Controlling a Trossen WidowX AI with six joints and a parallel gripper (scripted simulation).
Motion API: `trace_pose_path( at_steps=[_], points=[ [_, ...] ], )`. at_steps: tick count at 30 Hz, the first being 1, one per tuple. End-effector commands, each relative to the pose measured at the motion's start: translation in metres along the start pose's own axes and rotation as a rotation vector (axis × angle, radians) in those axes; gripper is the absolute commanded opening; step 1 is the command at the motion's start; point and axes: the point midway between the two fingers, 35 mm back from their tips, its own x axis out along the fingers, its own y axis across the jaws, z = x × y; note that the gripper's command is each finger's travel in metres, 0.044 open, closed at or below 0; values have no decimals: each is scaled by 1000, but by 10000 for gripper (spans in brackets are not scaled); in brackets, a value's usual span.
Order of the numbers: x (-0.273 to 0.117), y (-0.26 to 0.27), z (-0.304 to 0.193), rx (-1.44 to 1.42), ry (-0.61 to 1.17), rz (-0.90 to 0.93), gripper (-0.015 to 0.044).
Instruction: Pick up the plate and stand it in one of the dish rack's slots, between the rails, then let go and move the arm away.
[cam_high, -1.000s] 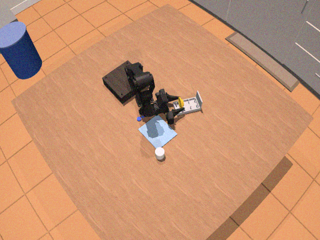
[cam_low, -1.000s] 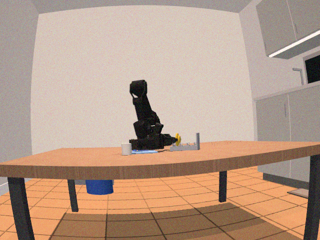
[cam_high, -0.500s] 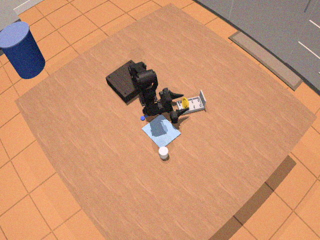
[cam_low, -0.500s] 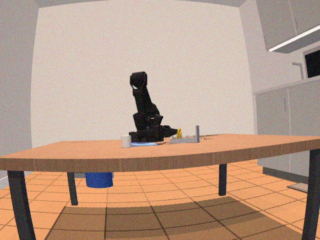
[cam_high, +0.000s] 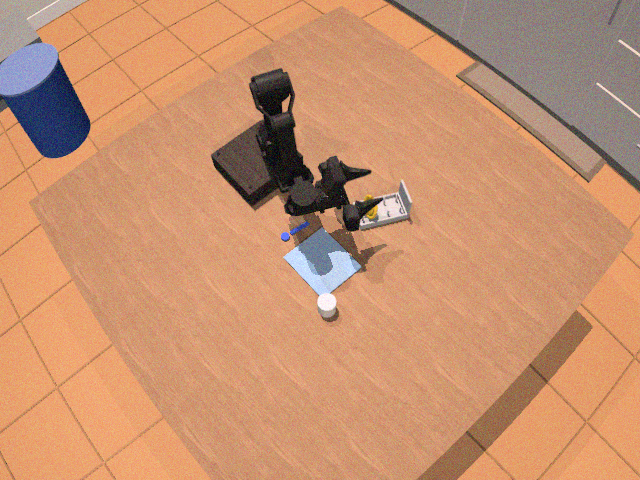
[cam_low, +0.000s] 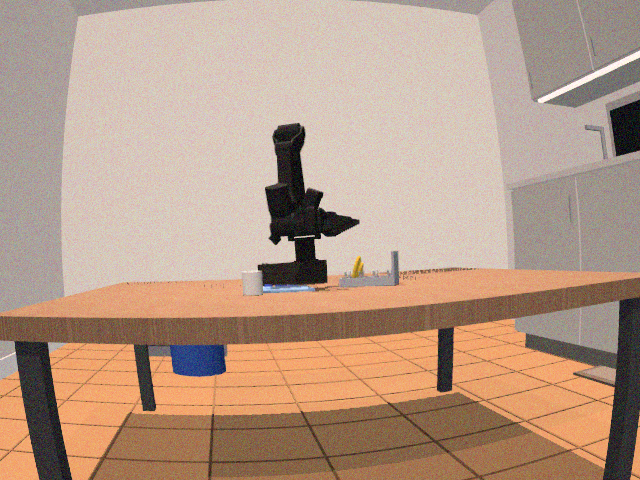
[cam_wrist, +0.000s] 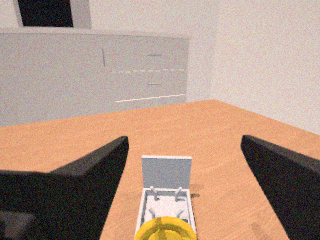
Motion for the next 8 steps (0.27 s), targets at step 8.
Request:
trace_pose_path(
  at_steps=[8],
  points=[
    [4,-33,6,153,74,-115,400]
  ],
)
